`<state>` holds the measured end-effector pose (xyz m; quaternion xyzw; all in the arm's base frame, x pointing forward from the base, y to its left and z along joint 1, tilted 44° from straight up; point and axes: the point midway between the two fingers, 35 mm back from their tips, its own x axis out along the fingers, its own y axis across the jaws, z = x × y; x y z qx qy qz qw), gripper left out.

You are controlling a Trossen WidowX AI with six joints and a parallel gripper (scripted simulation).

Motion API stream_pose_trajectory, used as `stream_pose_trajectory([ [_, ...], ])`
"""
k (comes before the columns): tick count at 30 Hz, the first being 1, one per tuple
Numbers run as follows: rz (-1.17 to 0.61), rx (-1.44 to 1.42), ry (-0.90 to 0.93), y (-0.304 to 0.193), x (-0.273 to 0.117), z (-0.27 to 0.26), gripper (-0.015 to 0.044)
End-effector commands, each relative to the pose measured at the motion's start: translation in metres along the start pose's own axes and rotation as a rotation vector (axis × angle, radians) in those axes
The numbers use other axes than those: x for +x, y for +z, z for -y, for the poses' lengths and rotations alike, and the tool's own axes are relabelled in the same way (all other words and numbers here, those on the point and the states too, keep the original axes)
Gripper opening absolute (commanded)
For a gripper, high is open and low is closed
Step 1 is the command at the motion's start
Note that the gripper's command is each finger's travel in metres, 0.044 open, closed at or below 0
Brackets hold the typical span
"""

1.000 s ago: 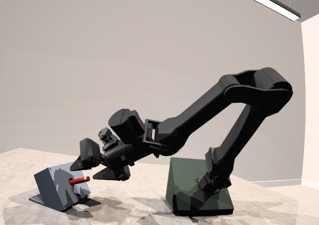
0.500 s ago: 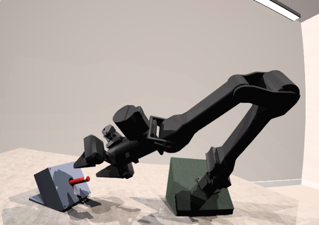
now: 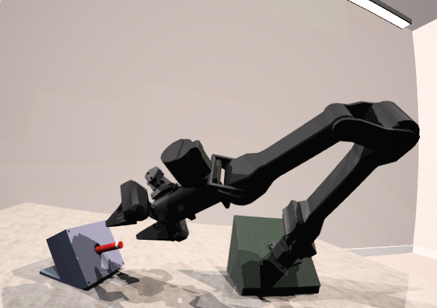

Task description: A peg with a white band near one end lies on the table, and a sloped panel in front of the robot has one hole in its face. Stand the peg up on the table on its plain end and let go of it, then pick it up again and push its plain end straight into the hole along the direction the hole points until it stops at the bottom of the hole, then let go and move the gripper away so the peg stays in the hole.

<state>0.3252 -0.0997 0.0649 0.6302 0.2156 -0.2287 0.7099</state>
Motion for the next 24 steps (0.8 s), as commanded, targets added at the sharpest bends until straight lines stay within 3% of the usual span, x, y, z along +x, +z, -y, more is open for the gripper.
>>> stream_pose_trajectory([
  [1, -0.004, -0.005, 0.001, -0.001, -0.004, 0.0, 0.044],
  [24, -0.004, -0.003, -0.001, 0.001, -0.024, -0.001, 0.044],
])
